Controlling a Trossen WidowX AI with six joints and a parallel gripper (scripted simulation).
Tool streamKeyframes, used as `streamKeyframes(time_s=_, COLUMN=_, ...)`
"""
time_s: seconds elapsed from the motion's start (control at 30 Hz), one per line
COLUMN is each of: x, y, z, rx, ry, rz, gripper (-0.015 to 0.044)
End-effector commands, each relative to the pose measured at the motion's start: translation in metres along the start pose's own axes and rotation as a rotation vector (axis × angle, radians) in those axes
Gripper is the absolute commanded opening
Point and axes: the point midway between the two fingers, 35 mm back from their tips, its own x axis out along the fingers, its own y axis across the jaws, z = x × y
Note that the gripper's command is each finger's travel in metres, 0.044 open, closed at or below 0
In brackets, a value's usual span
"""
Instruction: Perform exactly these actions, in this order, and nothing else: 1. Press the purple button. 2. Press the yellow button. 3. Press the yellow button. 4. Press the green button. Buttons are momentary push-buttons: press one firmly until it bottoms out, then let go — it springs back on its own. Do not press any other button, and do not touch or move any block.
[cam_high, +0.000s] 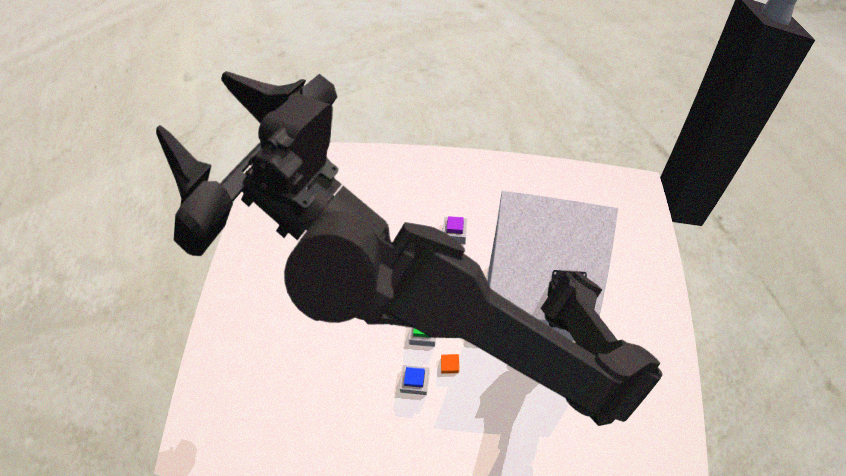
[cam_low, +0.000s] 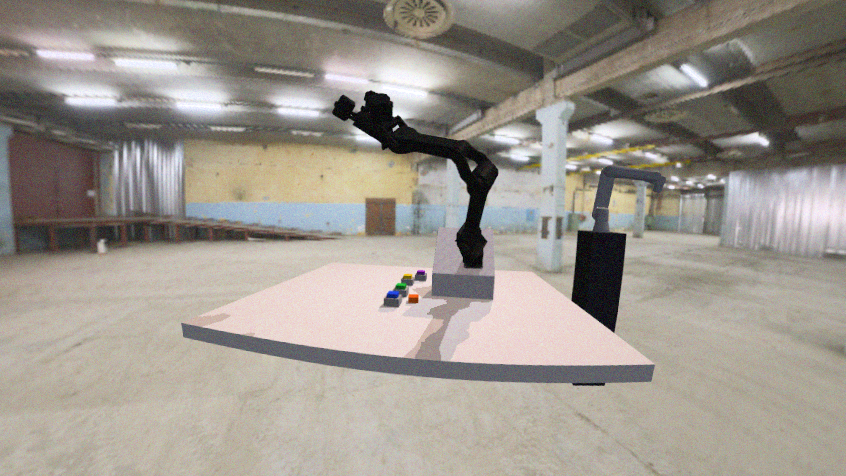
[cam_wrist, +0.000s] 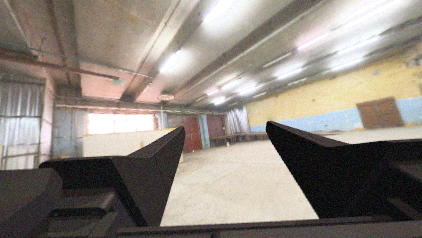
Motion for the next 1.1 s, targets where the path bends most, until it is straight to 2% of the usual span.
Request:
streamKeyframes(time_s=0.0, x=0.02, y=-0.058, z=-0.045, rx=-0.19, ry=0.163, rz=-0.125, gripper=0.04)
streamKeyframes(time_s=0.27, x=0.024, y=-0.161, z=-0.117, rx=-0.481, ry=0.5, rz=-0.281, gripper=0.04)
streamKeyframes(time_s=0.53, x=-0.009, y=-0.264, z=-0.182, rx=-0.693, ry=0.913, rz=-0.352, gripper=0.04)
streamKeyframes(time_s=0.83, x=-0.093, y=-0.363, z=-0.243, rx=-0.773, ry=1.455, rz=-0.277, gripper=0.04)
streamKeyframes(time_s=1.07, x=-0.189, y=-0.411, z=-0.28, rx=-0.635, ry=1.885, rz=-0.044, gripper=0.04)
